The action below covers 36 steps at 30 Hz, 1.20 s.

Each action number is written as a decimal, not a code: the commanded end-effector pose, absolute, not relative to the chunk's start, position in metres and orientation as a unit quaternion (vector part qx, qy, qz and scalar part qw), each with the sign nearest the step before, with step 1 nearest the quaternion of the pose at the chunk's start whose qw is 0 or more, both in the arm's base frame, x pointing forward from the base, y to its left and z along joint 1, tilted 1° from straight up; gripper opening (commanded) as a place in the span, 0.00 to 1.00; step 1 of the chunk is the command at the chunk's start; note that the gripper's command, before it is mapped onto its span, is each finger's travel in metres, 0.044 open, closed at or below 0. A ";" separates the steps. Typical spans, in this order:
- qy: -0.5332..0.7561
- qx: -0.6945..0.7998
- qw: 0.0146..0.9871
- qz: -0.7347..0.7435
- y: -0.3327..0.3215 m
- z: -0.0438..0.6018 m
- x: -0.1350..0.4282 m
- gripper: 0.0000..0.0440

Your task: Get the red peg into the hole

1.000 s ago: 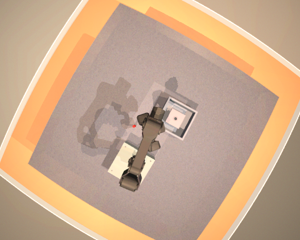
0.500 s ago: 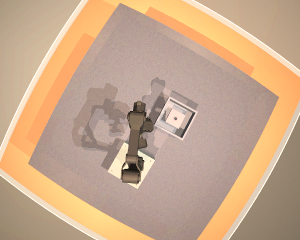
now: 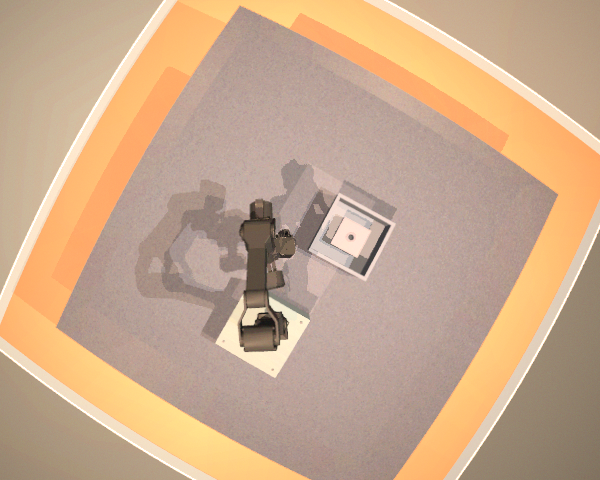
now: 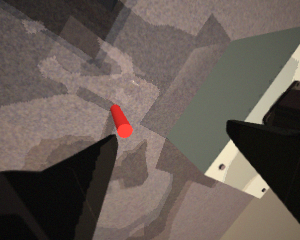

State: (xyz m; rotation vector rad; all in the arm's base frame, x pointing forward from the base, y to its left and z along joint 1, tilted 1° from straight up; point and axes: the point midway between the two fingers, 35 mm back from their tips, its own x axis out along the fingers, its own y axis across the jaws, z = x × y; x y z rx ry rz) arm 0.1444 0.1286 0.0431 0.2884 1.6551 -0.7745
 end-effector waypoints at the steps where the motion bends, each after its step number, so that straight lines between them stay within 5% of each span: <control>1: 0.710 0.120 0.608 -0.334 0.130 0.029 0.145 1.00; 14: 0.693 0.139 0.639 -0.305 0.139 -0.029 0.154 0.98; 30: 0.704 0.118 0.619 -0.327 0.131 -0.061 0.143 0.11; 36: 0.694 0.111 0.632 -0.326 0.135 -0.049 0.154 0.00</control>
